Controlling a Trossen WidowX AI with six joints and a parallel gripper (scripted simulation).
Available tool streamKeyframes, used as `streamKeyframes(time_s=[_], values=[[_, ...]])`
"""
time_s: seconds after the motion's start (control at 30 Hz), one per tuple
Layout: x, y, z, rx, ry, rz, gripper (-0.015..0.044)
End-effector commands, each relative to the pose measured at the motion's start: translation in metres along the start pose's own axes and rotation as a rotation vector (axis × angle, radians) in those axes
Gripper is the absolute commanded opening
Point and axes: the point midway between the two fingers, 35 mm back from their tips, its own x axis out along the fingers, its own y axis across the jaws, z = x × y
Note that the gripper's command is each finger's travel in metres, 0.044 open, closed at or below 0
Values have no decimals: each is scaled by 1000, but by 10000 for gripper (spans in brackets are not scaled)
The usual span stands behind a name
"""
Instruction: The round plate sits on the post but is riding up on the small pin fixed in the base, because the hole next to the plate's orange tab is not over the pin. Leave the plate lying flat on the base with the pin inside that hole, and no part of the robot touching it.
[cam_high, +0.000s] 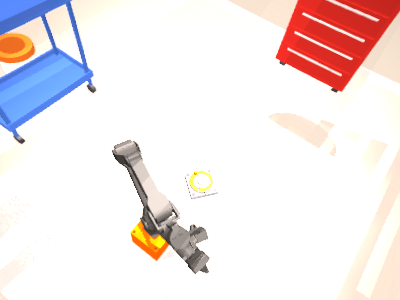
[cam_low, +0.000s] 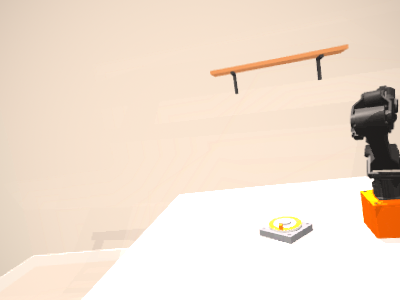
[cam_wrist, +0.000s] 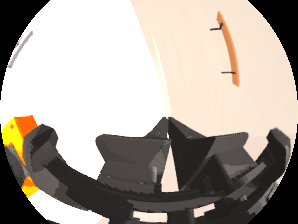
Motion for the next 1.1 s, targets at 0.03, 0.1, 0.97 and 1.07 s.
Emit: streamKeyframes(time_s=[0.03, 0.1, 0.97, 1.07], values=[[12, 6, 44, 66, -111, 148, 0], [15, 8, 56, 79, -137, 191, 0], [-29, 149, 268, 38, -163, 911, 0], [-52, 184, 288, -7, -112, 976, 0]])
